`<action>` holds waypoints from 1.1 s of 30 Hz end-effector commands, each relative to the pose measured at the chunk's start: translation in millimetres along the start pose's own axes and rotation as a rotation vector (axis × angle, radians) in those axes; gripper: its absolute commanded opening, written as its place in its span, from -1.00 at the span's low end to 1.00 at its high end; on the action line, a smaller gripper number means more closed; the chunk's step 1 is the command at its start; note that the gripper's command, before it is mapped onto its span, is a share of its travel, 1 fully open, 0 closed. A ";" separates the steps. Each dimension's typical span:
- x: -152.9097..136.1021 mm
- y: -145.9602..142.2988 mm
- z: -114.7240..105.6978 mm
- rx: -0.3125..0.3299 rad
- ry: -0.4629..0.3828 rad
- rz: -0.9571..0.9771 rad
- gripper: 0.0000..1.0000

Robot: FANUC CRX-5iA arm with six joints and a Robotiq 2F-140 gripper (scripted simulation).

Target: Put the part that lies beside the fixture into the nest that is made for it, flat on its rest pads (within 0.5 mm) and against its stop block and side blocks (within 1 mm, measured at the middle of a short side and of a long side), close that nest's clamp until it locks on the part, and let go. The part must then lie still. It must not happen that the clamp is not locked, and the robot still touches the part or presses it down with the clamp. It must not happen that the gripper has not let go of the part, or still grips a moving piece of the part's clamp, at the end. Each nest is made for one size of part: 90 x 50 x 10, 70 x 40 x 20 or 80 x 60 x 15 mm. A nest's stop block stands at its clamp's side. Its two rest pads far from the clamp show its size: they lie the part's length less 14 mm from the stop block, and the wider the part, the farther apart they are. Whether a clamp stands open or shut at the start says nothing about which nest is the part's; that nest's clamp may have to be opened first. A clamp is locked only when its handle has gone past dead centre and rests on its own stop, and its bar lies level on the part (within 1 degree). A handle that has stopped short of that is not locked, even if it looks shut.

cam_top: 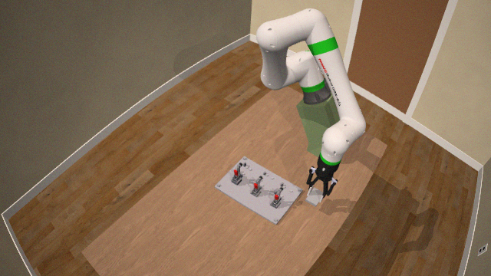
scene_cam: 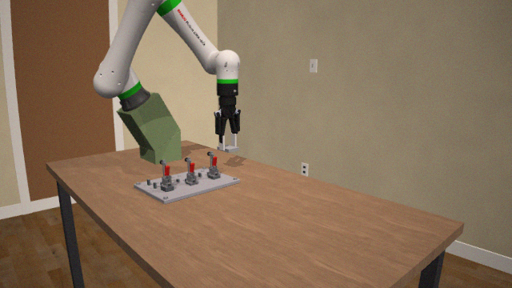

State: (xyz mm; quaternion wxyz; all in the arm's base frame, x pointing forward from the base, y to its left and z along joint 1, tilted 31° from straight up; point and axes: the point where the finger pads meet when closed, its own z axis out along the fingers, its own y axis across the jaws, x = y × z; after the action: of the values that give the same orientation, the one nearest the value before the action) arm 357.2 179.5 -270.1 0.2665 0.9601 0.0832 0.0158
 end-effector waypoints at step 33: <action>1.7 113.1 7.6 0.000 0.000 0.000 -1.00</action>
State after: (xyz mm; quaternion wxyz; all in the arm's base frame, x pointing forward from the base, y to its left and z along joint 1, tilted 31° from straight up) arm 374.3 88.8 -223.2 0.2668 0.9600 0.0831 0.0152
